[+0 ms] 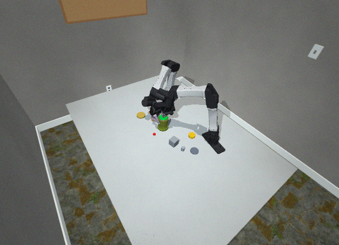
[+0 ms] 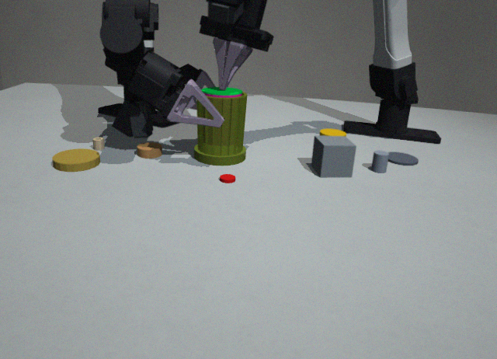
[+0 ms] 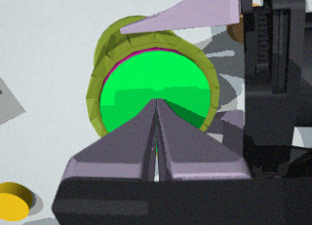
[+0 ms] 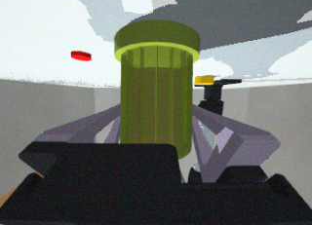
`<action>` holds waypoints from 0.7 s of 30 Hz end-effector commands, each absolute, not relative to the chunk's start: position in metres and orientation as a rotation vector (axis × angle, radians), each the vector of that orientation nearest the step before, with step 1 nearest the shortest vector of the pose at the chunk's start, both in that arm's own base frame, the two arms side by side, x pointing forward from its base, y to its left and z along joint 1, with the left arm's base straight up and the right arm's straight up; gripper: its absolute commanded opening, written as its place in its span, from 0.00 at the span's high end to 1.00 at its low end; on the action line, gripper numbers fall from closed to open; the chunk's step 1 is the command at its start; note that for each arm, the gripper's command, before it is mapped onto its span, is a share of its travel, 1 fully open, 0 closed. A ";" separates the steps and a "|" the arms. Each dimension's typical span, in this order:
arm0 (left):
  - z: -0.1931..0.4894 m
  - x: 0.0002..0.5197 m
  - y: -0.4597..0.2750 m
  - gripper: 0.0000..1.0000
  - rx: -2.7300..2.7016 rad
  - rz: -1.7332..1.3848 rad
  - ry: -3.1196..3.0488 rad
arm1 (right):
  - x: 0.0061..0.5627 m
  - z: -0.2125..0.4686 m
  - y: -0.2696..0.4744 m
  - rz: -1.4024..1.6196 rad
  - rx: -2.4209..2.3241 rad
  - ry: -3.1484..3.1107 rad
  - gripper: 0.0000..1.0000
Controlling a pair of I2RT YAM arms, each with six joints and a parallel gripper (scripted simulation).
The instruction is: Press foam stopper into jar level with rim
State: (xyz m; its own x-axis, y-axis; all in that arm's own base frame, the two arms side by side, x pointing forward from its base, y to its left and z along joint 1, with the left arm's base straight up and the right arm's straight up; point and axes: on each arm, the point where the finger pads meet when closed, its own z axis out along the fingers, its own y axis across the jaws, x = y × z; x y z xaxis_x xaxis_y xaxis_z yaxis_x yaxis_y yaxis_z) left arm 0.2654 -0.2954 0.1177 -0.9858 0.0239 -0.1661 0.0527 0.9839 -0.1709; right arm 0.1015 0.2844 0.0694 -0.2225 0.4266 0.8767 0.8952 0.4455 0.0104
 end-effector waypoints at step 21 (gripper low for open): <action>0.158 0.267 -0.297 1.00 0.049 -0.260 2.961 | 0.112 0.078 0.291 -0.692 -1.129 -1.810 0.36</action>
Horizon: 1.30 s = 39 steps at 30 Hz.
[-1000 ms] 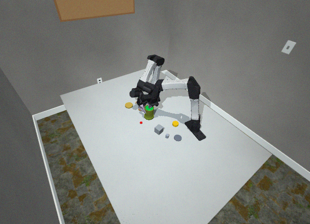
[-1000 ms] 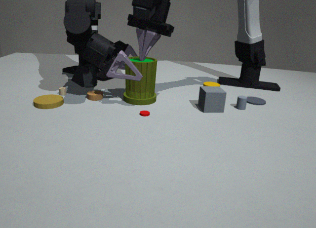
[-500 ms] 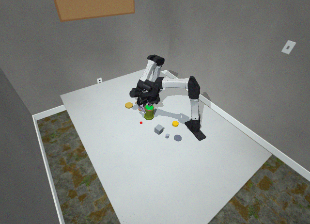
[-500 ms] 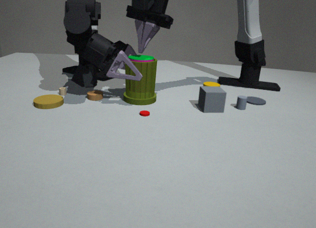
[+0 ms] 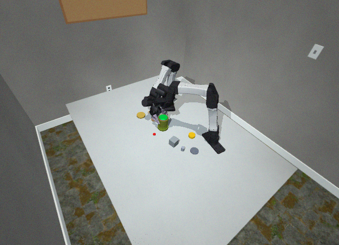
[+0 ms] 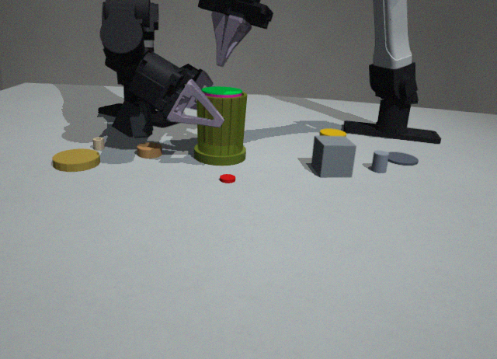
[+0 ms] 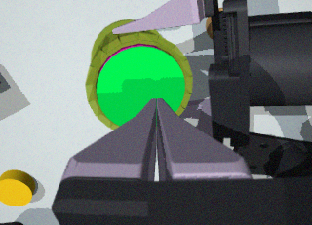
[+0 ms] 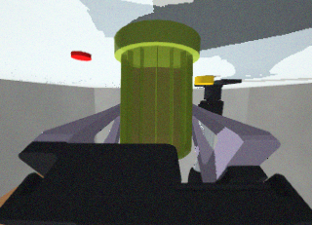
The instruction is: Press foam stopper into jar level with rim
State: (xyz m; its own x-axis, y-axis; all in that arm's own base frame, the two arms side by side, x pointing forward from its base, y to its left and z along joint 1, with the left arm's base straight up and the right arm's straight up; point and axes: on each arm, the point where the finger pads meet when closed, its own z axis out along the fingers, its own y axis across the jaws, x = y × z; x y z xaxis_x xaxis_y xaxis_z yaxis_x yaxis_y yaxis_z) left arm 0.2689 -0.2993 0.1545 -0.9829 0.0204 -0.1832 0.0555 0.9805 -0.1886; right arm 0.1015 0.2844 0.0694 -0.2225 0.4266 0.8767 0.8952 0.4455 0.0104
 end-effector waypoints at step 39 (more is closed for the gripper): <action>0.127 0.266 -0.296 1.00 0.054 -0.252 2.967 | 0.112 0.078 0.291 -0.692 -1.129 -1.810 0.36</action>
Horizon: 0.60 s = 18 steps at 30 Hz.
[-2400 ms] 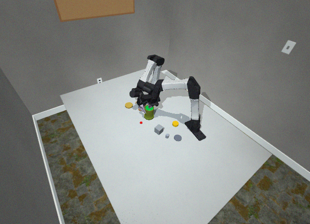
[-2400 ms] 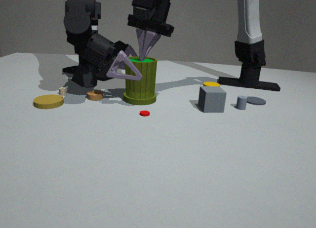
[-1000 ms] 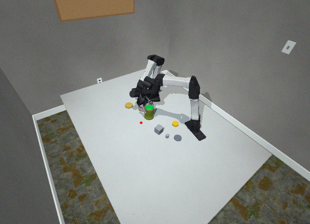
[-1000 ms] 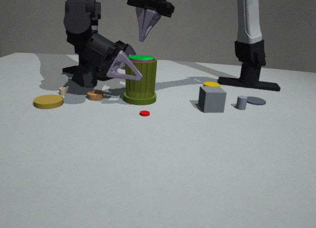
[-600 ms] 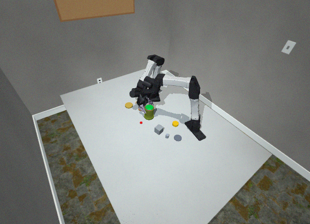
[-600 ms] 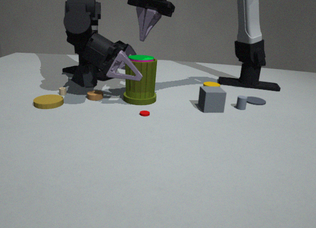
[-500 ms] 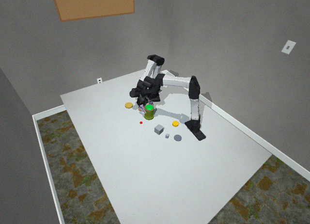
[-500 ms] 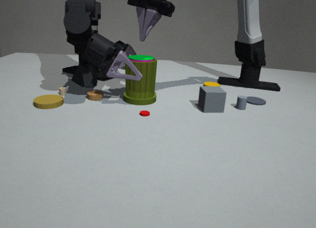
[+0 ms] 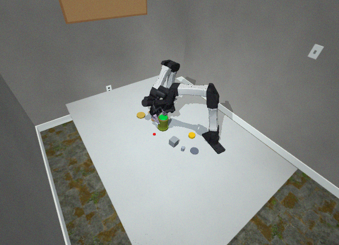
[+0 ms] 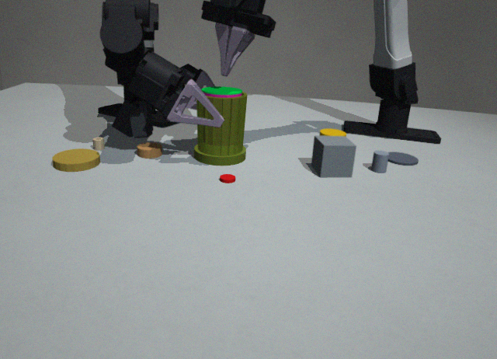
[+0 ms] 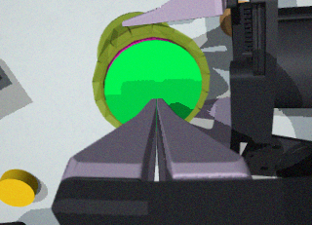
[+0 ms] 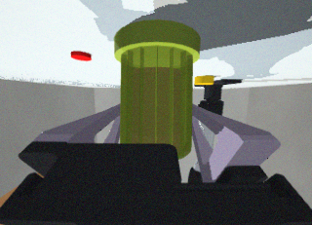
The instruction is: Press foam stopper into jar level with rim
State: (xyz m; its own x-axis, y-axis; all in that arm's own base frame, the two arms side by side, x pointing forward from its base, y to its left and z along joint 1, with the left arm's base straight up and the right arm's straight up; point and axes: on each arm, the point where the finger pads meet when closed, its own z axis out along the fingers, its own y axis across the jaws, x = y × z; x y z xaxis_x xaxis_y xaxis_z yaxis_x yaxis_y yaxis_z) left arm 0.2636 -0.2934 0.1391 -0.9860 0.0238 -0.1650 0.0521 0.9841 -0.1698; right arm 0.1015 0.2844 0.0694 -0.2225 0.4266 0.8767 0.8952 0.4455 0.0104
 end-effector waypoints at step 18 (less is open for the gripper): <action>0.121 0.267 -0.297 1.00 0.057 -0.284 2.942 | 0.112 0.078 0.291 -0.692 -1.129 -1.810 0.36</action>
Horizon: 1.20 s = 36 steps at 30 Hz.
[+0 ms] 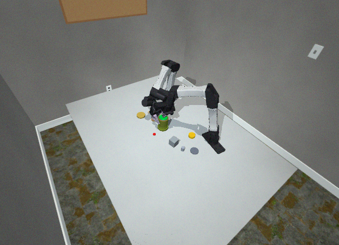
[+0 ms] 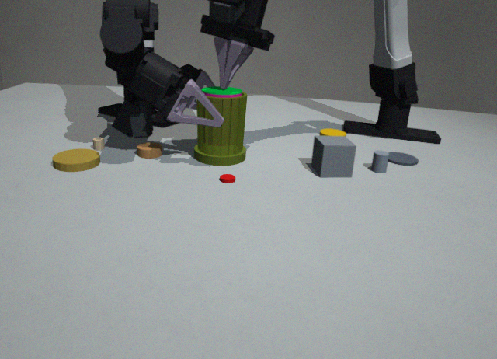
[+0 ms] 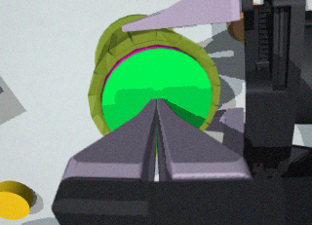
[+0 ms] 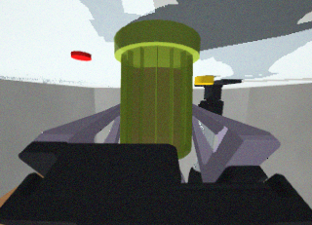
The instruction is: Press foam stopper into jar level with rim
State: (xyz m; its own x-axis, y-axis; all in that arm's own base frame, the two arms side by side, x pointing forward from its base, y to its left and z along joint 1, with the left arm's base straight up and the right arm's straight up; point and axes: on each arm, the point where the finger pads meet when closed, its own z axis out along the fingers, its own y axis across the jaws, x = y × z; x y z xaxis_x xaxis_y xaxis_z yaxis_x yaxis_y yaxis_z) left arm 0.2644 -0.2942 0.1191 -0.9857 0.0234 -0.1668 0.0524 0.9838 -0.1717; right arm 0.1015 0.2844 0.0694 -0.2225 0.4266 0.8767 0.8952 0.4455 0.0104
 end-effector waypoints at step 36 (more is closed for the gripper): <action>0.093 0.263 -0.294 1.00 0.060 -0.231 2.984 | 0.112 0.078 0.291 -0.692 -1.129 -1.810 0.36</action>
State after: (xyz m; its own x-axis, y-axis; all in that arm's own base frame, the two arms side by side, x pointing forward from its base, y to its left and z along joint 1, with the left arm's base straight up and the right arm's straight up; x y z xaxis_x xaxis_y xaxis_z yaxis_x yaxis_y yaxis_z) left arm 0.2648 -0.2947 0.1114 -0.9850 0.0227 -0.1708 0.0531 0.9830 -0.1757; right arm 0.1015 0.2844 0.0694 -0.2225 0.4266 0.8767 0.8952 0.4455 0.0104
